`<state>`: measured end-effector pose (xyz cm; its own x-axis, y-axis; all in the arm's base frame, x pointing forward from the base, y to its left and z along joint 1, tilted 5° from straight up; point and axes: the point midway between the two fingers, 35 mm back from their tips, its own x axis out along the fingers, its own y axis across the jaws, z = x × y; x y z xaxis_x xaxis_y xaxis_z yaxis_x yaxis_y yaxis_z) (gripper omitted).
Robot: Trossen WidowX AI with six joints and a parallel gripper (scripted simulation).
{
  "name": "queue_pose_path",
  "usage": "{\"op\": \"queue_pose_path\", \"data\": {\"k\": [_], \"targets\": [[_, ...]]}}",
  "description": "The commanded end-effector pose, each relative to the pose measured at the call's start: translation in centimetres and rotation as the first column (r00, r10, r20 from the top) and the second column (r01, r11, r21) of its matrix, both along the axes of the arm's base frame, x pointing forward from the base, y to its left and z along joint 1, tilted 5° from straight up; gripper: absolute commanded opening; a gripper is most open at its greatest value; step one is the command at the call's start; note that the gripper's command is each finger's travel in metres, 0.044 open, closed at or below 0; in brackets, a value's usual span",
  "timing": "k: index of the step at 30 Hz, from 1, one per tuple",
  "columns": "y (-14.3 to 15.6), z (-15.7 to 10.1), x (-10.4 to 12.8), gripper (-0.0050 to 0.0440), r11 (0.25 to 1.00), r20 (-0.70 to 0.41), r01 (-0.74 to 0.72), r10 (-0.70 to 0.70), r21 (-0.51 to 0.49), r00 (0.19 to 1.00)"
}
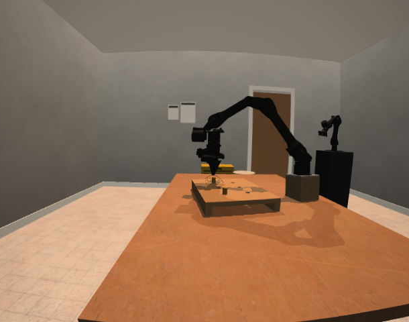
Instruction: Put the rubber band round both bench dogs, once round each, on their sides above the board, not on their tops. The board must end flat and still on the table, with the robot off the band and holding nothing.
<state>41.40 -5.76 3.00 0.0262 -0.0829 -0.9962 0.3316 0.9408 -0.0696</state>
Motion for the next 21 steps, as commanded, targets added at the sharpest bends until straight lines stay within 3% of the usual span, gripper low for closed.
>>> {"op": "queue_pose_path", "data": {"k": [1, 21], "targets": [[0.3, 0.7, 0.7, -0.005, 1.0, 0.024, 0.002, -0.002, -0.006, 1.0], [1.9, 0.4, 1.2, -0.005, 1.0, 0.019, 0.004, -0.004, -0.004, 1.0]]}}
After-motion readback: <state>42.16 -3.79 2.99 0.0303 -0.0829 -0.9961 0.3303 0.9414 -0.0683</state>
